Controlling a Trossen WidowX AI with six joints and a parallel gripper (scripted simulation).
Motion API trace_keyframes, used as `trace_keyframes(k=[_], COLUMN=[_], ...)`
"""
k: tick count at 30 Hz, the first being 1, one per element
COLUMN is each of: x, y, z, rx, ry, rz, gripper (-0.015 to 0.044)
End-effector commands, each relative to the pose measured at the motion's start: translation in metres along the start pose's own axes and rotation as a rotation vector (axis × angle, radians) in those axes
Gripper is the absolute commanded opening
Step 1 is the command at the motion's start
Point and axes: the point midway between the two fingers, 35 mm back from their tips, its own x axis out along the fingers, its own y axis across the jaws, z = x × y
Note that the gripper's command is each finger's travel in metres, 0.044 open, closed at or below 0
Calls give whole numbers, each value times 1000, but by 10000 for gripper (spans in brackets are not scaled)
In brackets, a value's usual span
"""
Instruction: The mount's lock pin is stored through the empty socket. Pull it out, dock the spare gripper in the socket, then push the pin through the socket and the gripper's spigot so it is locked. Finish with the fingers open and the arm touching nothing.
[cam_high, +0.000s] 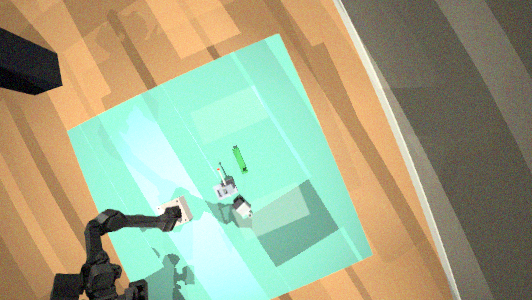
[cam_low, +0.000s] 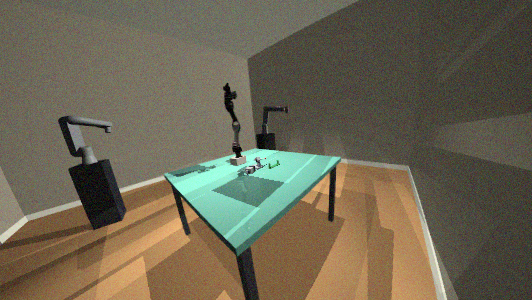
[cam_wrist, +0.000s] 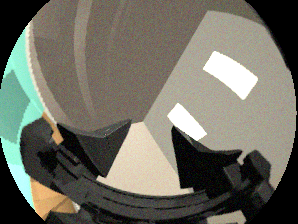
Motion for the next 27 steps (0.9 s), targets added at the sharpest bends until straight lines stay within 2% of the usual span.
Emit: trace_keyframes(k=[1,7,14,20,27], x=[17,34,38,26,-7], y=[49,128,219,290,360], z=[-10,-7,20,58,113], rx=[102,250,382,453,484], ry=[6,-5,-37,-80,-147], rz=[127,339,606,848,1138], gripper=[300,300,300,300,300])
